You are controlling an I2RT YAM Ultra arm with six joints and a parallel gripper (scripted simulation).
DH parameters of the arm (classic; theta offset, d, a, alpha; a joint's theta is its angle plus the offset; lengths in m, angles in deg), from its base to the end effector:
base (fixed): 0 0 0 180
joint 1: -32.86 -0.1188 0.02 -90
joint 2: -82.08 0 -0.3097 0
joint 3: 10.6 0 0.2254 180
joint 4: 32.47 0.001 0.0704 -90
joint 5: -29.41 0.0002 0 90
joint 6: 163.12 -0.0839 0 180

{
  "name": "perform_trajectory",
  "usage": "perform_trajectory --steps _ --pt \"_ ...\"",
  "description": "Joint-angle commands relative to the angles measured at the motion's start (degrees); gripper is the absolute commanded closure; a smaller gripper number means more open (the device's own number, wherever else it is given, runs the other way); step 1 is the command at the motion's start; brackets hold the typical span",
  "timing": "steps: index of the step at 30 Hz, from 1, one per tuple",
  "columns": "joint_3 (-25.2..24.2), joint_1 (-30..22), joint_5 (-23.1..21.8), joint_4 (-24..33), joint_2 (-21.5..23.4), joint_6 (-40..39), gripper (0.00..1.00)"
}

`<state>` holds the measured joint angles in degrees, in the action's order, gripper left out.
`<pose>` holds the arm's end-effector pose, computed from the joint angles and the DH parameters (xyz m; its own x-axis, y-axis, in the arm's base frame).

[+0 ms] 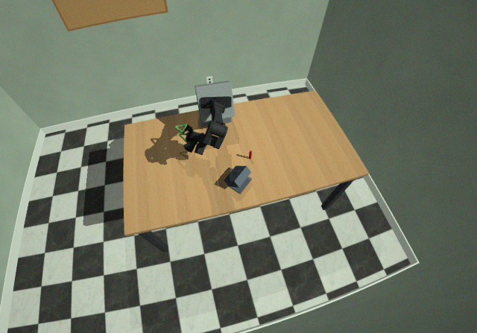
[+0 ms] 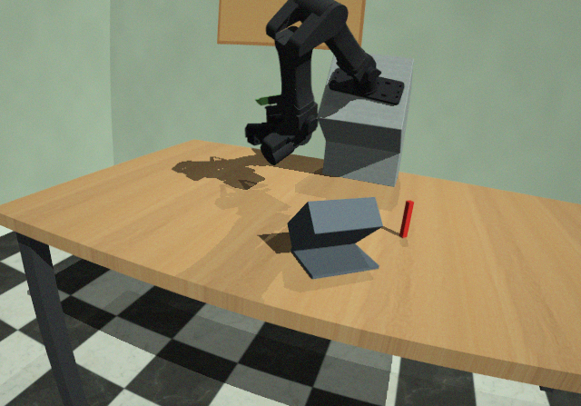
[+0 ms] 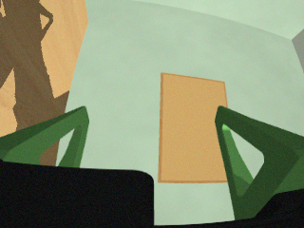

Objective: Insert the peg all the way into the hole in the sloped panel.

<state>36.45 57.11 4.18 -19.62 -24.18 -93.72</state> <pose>0.2014 -0.1729 0.1214 -0.6610 0.4622 -0.5911 0.7069 0.1192 -0.6972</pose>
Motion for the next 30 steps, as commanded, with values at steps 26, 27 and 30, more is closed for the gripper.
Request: perform_trajectory --steps 26,27,30 --pt "1.44 -6.65 -2.78 2.16 4.27 3.29 0.0" --pt "1.52 -7.51 -3.12 2.39 4.66 3.67 0.0" --pt "1.63 -10.09 -4.15 3.03 5.85 4.82 0.0"
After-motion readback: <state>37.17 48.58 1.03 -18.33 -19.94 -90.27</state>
